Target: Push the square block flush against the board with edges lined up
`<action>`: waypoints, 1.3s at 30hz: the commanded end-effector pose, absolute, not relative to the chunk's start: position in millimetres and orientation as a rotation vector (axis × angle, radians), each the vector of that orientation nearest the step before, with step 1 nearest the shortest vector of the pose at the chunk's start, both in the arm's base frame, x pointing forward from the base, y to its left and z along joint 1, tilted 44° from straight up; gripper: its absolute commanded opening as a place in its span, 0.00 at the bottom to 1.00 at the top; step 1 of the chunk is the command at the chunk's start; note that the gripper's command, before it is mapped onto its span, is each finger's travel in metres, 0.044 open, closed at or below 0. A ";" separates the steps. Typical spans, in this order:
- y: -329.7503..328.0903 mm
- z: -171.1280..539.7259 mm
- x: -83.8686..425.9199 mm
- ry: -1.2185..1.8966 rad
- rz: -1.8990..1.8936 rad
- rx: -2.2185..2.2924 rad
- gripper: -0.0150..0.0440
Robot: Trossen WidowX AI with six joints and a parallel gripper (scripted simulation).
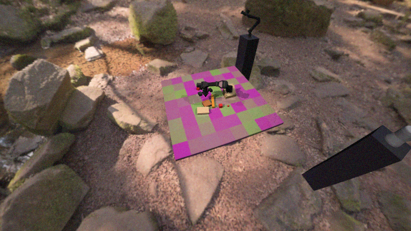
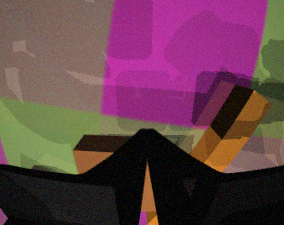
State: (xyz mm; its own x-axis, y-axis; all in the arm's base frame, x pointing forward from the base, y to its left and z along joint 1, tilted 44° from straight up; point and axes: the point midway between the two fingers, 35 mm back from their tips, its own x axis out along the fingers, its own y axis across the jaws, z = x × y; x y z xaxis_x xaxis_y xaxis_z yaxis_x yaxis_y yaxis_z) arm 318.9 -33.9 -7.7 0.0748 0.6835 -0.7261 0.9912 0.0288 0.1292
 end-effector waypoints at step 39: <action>29.0 -24.9 309.8 1.666 -0.629 1.725 0.25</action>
State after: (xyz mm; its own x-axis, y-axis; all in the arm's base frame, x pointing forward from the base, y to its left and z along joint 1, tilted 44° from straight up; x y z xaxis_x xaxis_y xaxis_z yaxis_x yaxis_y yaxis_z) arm 310.4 23.1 -28.9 0.0786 0.6755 -0.7331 0.9926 0.0152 0.1204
